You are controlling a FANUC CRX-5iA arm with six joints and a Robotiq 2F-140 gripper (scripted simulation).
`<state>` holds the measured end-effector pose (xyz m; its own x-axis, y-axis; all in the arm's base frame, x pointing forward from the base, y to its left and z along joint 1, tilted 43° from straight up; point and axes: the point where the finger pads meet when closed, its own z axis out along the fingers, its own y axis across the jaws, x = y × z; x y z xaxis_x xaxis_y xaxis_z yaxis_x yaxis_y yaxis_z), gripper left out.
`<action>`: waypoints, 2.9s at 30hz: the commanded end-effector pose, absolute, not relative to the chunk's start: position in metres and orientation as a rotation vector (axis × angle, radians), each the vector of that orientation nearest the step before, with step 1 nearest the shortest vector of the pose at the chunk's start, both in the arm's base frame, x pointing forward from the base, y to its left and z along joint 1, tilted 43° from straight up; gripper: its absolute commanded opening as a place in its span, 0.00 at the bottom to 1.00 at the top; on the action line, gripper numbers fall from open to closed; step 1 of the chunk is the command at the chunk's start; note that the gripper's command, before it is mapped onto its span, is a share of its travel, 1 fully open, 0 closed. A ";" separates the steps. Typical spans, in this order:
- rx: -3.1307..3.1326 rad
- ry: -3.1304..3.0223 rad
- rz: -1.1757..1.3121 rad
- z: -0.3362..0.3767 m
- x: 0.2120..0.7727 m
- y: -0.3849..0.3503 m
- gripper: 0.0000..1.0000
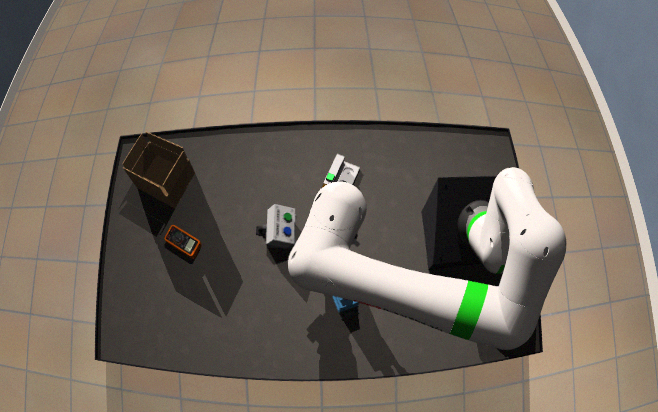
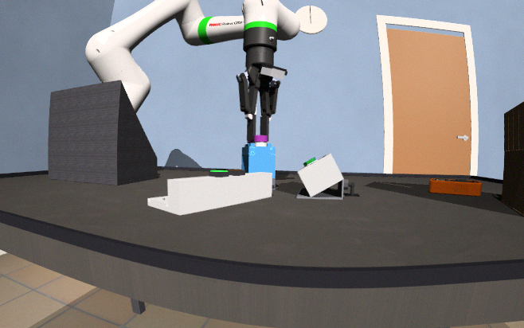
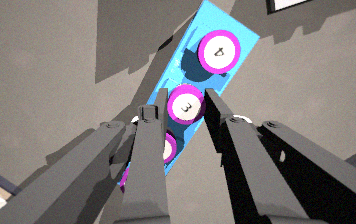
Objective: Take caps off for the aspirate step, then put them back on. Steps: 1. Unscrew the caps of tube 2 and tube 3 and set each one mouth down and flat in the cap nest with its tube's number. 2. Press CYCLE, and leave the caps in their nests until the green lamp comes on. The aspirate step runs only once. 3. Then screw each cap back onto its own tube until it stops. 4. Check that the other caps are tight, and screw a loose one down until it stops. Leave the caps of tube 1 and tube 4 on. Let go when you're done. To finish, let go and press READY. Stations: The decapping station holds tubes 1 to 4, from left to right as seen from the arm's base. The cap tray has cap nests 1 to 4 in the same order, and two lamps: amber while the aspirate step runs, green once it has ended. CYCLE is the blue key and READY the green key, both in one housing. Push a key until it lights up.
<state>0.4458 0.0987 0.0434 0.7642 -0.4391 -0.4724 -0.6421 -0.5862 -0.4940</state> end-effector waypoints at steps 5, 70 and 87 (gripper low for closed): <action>-2.152 1.201 0.545 0.044 0.446 0.098 0.30; -2.277 0.851 0.412 0.044 0.446 0.098 0.41; -2.293 0.796 0.391 0.044 0.446 0.098 0.30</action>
<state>0.4457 0.0989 0.0432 0.7687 -0.4347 -0.4692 -0.6368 -0.5893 -0.4973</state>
